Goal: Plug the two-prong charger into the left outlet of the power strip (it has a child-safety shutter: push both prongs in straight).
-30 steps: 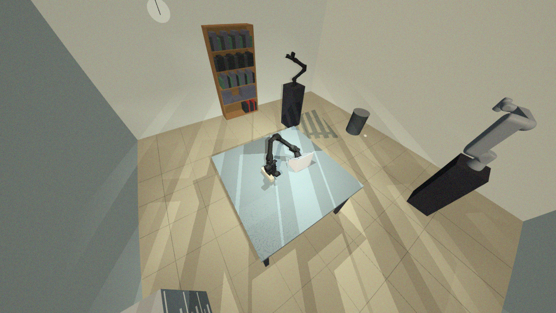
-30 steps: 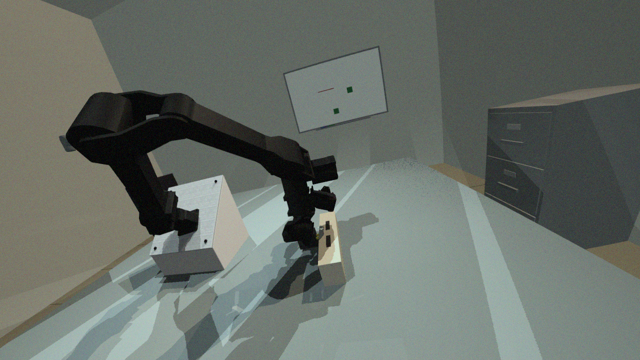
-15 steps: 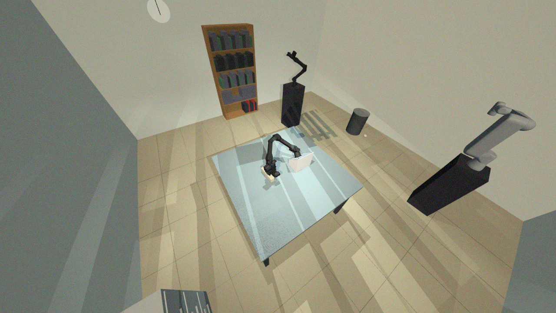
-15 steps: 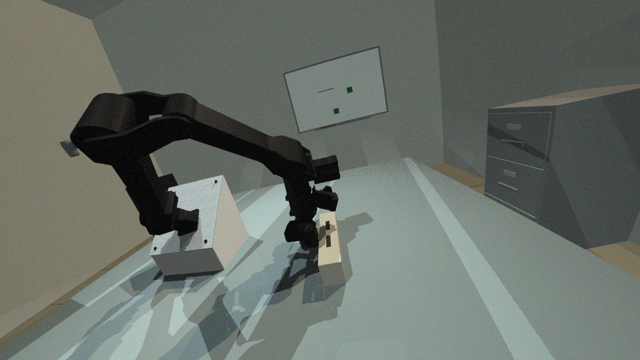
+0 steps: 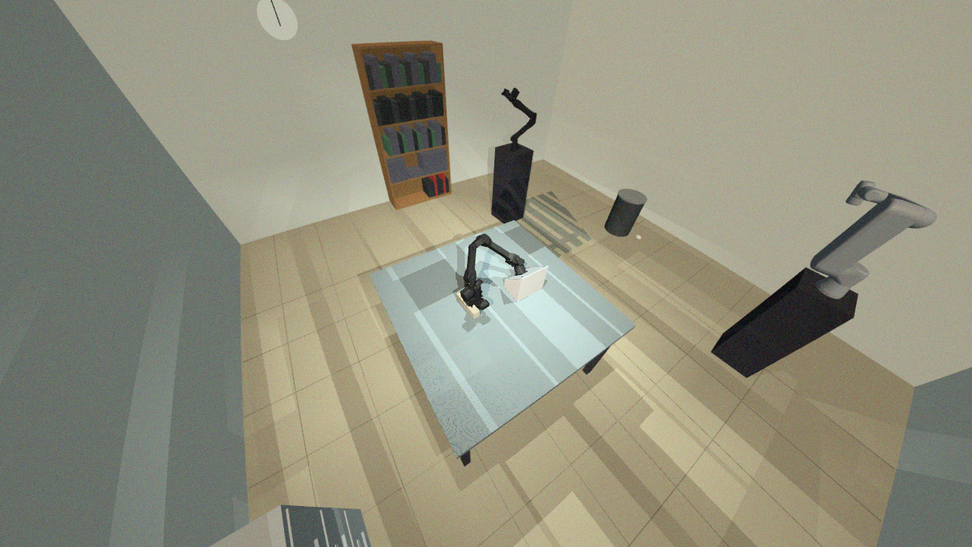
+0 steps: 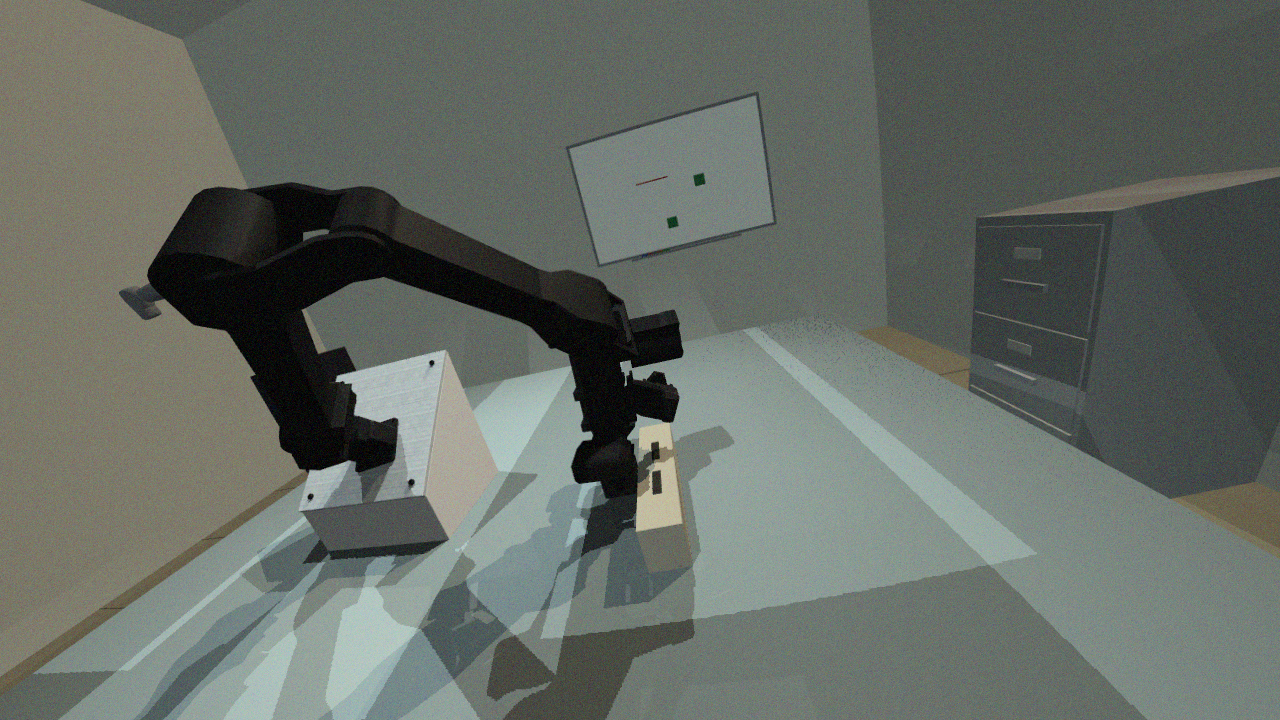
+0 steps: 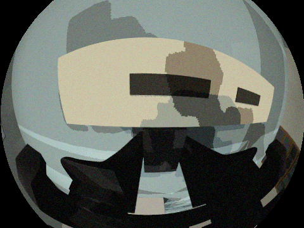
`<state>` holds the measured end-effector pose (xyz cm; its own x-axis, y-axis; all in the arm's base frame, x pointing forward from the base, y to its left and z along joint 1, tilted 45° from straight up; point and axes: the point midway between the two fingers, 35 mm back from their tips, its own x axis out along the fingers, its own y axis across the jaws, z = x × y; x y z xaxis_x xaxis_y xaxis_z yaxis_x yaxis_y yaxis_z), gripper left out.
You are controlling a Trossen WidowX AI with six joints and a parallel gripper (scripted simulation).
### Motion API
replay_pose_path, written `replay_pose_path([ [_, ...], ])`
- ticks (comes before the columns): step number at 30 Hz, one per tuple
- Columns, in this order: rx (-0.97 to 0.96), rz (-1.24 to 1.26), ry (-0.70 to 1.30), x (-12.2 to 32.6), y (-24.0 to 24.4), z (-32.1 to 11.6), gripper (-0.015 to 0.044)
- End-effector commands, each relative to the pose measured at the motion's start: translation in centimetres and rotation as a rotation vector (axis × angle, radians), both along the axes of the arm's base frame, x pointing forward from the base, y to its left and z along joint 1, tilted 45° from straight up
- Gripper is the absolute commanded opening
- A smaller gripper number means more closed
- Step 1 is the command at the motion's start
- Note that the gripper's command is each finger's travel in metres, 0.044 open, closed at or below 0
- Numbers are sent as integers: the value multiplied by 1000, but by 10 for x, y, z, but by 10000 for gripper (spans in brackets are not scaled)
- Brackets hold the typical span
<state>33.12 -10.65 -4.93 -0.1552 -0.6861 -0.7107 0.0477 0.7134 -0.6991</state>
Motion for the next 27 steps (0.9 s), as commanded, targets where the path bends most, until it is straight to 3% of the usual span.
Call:
replay_pose_path([
  [1,-2,1,-7,4,0,1,0],
  [27,-2,1,-8,14,-2,0,0],
])
